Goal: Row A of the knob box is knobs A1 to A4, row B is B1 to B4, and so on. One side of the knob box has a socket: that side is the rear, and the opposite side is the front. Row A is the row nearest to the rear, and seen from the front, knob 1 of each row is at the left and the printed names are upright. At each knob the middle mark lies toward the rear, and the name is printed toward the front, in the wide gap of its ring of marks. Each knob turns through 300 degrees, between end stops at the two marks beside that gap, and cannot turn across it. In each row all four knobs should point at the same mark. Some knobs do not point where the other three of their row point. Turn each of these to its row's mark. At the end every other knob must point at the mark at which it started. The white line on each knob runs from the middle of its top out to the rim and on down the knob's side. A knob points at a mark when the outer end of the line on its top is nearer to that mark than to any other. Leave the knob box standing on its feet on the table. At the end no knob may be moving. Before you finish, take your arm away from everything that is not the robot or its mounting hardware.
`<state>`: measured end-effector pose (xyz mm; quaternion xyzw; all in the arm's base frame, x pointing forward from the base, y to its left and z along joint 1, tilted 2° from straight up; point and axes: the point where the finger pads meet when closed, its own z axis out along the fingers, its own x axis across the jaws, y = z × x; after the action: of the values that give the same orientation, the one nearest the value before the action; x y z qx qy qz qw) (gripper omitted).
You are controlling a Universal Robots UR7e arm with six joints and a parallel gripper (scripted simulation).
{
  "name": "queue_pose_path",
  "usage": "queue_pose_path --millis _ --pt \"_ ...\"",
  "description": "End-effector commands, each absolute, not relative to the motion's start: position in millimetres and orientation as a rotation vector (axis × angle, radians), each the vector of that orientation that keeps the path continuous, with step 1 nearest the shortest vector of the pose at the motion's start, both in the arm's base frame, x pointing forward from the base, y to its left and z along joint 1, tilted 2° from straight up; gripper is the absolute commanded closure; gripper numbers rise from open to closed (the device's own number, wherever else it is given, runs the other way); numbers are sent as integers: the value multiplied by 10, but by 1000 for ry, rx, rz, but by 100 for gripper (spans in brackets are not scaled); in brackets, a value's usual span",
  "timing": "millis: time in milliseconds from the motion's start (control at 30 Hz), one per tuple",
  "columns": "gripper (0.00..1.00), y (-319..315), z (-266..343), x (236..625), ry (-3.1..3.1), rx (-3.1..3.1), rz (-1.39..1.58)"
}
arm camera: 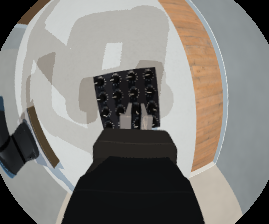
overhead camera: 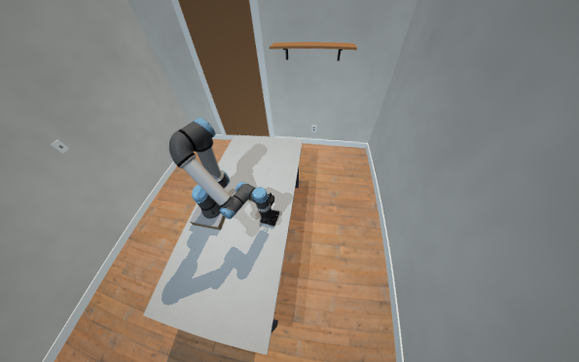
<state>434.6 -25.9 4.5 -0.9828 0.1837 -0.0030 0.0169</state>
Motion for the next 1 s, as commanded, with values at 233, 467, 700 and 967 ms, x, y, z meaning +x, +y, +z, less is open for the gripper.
queue_pose_path --millis 233,467,700,967 --pt "70 -261 49 4350 372 -3085 -15" --pt "70 -261 49 4350 315 -3092 -16" --pt "70 -261 49 4350 265 -3097 -17" --pt "70 -261 49 4350 245 -3098 -17"
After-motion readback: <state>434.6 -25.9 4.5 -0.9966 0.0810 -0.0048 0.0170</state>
